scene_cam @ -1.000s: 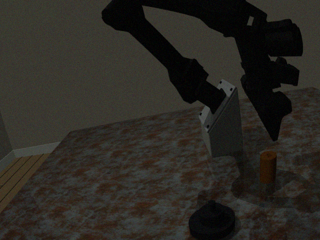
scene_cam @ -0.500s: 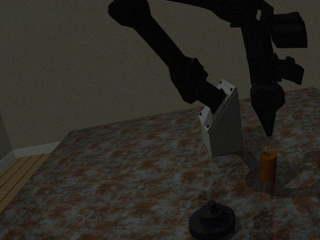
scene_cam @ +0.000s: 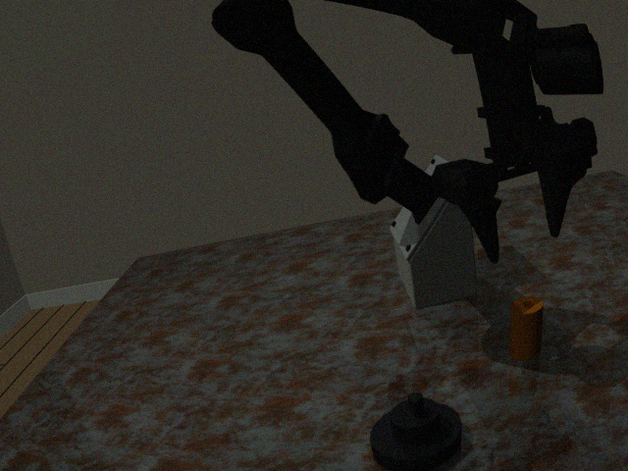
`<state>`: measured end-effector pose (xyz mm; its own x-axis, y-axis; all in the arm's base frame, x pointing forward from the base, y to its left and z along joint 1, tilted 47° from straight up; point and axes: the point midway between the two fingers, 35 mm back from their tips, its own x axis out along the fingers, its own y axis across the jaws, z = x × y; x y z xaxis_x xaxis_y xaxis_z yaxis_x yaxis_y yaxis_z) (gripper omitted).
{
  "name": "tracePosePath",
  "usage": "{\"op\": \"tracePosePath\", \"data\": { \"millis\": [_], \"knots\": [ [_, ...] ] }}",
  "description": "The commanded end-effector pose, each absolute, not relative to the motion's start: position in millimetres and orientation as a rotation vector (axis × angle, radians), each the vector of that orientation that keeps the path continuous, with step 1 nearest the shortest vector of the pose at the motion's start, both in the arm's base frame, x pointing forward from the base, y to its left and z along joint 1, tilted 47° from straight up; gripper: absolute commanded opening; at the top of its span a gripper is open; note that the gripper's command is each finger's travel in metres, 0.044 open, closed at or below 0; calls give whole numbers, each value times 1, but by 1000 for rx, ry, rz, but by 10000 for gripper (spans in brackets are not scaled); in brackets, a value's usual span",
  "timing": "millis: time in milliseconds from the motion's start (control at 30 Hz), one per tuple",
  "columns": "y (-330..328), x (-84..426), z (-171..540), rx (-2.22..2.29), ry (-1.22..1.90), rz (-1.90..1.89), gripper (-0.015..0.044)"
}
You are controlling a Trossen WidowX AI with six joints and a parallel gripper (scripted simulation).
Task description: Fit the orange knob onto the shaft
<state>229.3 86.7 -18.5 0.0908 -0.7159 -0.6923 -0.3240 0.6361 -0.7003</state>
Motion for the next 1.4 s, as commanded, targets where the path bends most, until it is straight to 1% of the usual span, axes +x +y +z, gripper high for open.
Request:
{"op": "tracePosePath", "data": {
  "millis": [0, 233, 333, 567, 1367],
  "knots": [
    [86, 230, -18, -776, 1445, -488, 440],
    [84, 230, -20, -776, 1445, -487, 440],
    [63, 233, -40, -777, 1444, -489, 440],
    [51, 234, -51, -777, 1443, -490, 440],
    [27, 240, -76, -777, 1443, -487, 440]
  ]
}}
